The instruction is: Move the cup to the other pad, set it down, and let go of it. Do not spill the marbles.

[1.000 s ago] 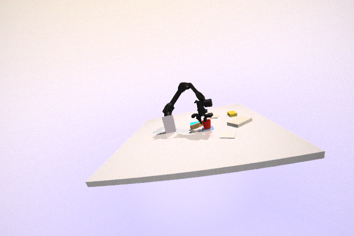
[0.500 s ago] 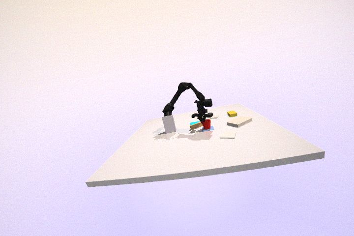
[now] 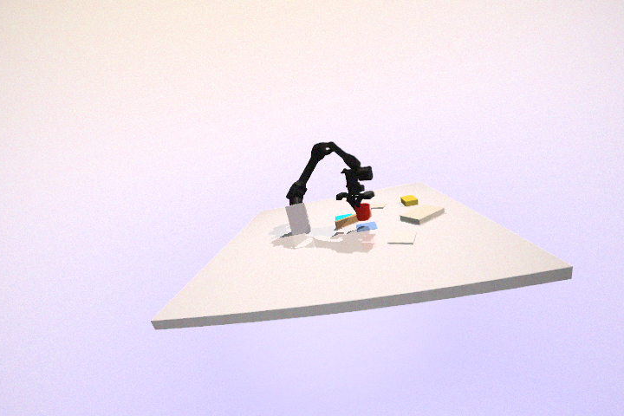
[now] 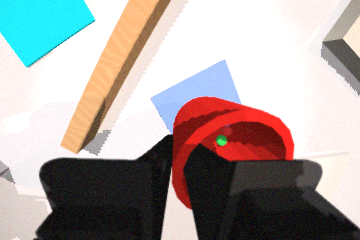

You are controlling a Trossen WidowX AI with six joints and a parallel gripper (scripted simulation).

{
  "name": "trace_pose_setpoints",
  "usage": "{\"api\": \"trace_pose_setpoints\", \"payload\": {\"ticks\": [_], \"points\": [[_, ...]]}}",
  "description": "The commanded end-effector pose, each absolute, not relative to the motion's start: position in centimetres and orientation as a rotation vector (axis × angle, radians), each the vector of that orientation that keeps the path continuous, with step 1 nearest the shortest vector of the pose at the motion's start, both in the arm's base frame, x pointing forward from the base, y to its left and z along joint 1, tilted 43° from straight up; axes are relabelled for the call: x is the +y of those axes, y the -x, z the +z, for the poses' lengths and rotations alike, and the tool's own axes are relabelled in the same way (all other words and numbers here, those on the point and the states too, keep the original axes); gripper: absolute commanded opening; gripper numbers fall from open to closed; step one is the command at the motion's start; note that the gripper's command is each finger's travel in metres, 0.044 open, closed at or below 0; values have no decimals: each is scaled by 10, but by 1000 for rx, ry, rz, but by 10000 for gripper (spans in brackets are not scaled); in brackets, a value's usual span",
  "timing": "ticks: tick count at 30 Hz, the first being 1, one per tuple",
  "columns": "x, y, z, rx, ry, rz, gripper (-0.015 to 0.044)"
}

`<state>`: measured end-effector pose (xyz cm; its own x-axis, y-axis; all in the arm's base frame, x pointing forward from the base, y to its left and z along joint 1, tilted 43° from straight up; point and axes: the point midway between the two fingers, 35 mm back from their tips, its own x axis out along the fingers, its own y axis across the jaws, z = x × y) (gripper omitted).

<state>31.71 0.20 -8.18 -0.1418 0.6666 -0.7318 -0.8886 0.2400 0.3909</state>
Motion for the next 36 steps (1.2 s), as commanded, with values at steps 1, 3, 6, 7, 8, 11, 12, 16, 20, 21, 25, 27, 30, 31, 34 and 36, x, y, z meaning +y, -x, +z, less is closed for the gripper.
{"api": "trace_pose_setpoints", "payload": {"ticks": [1,3,6,7,8,11,12,16,20,21,25,27,30,31,34,36], "points": [[-13,-320,-66,1031,286,1373,0],[-15,-320,-64,1031,286,1373,0],[-15,-321,-64,1031,286,1373,0],[-15,-321,-64,1031,286,1373,0],[-15,-321,-64,1031,286,1373,0],[-13,-321,-66,1029,280,1370,0],[-13,-321,-66,1029,280,1370,0],[-13,-321,-66,1029,280,1370,0],[-13,-321,-66,1029,280,1370,0],[-13,-321,-66,1029,280,1370,0],[-12,-320,-65,1029,280,1370,0],[-11,-319,-64,1030,280,1371,0],[-8,-317,-60,1030,281,1371,0],[-7,-316,-59,1030,281,1371,0],[-4,-313,-56,1030,282,1372,0],[-1,-311,-53,1030,282,1372,0]]}}
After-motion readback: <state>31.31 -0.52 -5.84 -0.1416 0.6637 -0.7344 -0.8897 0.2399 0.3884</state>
